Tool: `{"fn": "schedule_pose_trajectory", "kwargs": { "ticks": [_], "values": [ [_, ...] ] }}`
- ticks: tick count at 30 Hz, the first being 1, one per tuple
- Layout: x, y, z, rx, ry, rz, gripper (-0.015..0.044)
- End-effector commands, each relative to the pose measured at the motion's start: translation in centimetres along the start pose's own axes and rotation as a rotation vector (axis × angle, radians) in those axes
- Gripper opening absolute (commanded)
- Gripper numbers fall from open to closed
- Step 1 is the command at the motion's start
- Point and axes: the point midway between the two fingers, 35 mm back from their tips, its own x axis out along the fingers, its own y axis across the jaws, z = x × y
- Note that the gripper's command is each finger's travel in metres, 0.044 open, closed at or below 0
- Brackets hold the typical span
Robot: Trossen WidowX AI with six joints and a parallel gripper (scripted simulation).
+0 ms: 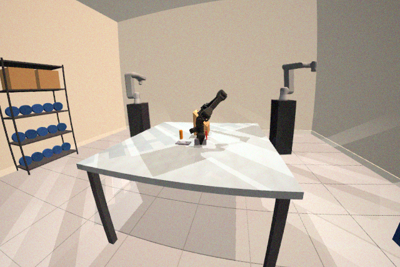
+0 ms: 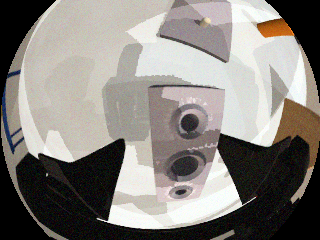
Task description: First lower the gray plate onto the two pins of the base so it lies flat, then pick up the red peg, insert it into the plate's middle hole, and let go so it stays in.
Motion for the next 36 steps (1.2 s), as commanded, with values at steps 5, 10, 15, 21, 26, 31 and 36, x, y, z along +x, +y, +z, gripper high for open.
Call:
{"fn": "schedule_pose_trajectory", "kwargs": {
  "ticks": [5,10,15,21,26,31,36],
  "values": [
    [0.5,-0.4,0.1,0.011,-0.002,-0.009,0.0309],
    [0.5,-0.4,0.1,0.011,-0.002,-0.009,0.0177],
    [0.5,-0.4,0.1,0.011,-0.002,-0.009,0.0125],
    [0.3,-0.4,0.2,0.010,-0.004,-0.010,0.0006],
    [-0.7,-0.1,0.3,0.005,-0.010,-0.012,0.0000],
    [-2.1,0.2,0.5,0.006,-0.013,-0.012,0.0000],
    [-3.7,0.5,0.6,0.006,-0.015,-0.012,0.0000]
  ]
}}
